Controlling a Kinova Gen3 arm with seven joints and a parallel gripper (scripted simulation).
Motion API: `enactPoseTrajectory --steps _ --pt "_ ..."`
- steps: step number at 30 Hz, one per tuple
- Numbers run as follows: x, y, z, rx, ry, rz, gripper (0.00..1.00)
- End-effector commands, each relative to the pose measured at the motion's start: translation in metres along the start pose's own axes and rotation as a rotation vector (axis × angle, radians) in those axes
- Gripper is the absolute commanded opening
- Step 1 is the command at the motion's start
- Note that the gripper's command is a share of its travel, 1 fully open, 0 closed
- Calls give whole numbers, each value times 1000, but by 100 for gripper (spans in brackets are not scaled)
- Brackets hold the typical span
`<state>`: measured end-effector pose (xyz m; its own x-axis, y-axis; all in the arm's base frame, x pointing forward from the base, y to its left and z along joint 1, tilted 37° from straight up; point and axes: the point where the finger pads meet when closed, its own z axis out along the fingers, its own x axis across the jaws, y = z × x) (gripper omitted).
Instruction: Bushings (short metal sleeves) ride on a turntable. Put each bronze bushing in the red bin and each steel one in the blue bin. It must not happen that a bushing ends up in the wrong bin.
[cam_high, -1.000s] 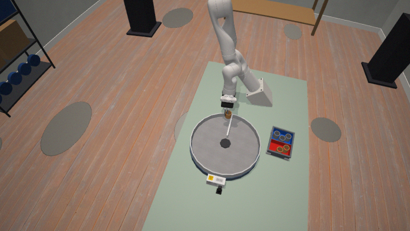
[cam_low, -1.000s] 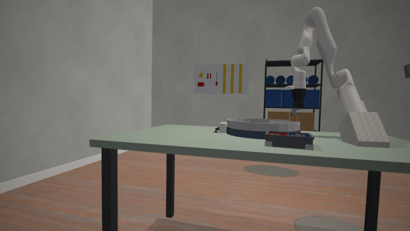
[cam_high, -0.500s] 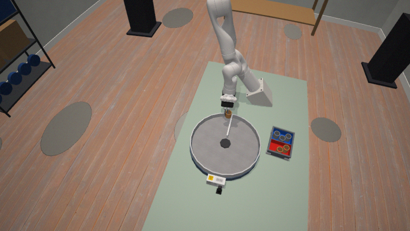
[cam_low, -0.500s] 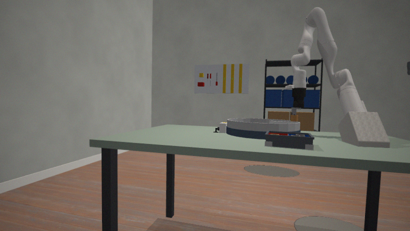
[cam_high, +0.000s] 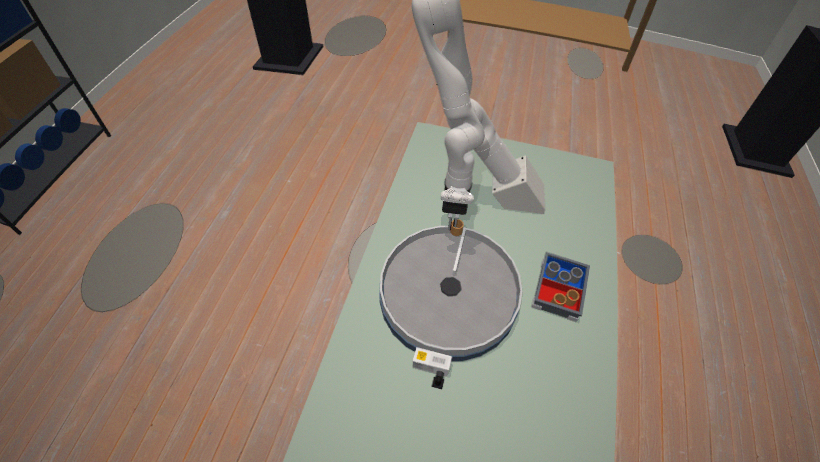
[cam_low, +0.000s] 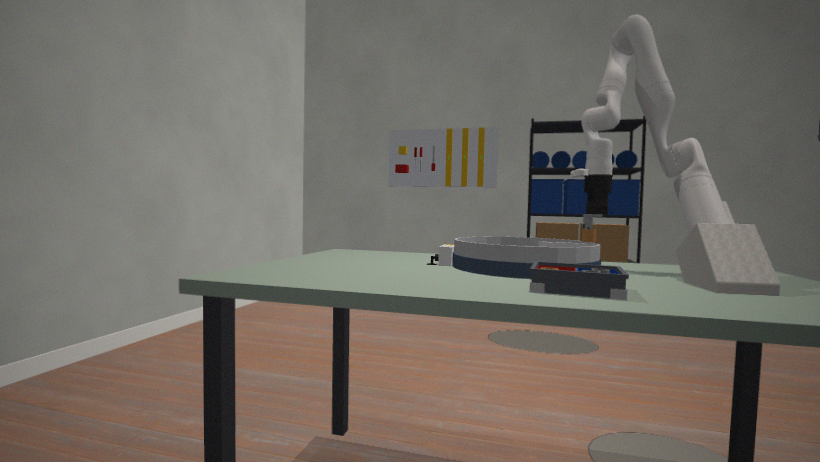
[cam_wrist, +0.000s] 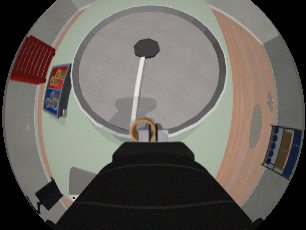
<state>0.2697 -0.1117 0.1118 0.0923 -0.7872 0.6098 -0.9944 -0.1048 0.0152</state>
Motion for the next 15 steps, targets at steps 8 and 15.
enactPoseTrajectory --steps 8,15 --pt "-1 -1 -3 4 -2 -1 0" --pt "-1 -1 -6 3 -2 -1 0"
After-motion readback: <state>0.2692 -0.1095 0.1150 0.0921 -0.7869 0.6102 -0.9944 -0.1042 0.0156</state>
